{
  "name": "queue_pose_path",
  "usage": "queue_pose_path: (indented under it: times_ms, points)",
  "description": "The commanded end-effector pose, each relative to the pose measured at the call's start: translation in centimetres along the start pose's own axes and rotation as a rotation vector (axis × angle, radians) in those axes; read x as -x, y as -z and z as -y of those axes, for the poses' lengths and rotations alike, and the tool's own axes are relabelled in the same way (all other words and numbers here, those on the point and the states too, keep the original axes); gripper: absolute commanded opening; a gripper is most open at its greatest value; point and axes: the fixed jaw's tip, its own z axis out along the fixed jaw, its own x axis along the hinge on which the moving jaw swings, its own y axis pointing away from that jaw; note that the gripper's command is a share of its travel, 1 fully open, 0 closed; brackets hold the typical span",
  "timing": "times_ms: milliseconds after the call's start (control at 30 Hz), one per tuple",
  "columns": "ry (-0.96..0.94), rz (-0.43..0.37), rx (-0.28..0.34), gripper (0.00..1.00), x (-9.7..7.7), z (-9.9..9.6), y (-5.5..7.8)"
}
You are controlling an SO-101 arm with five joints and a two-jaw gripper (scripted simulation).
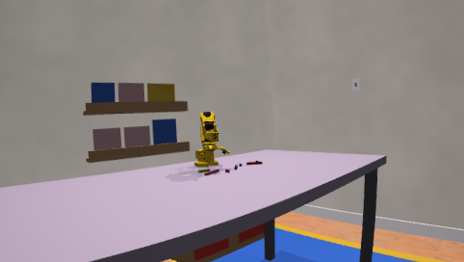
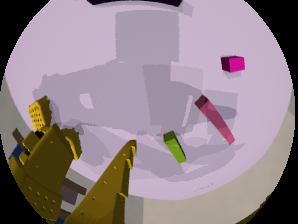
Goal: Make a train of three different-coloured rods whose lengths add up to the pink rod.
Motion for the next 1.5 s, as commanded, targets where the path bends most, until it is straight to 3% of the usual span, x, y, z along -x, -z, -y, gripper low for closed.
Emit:
queue_pose_path:
  times_ms: [0,233,267,800,833,1367,1400,1467]
  points:
    - [-0.013,0.007,-0.109,1.0,0.1,1.7,1.1]
    - [-0.02,0.01,-0.147,1.0,0.1,2.3,1.6]
    - [-0.006,0.004,-0.045,1.0,0.1,0.7,0.5]
    - [0.013,0.006,-0.115,1.0,0.1,1.8,1.6]
    - [0.0,0.003,-0.034,1.0,0.0,0.5,0.4]
    - [-0.02,0.009,-0.143,1.0,0.1,2.2,1.5]
    - [-0.006,0.003,-0.04,1.0,0.1,0.6,0.4]
    - [-0.003,0.004,-0.05,1.0,0.1,0.8,0.6]
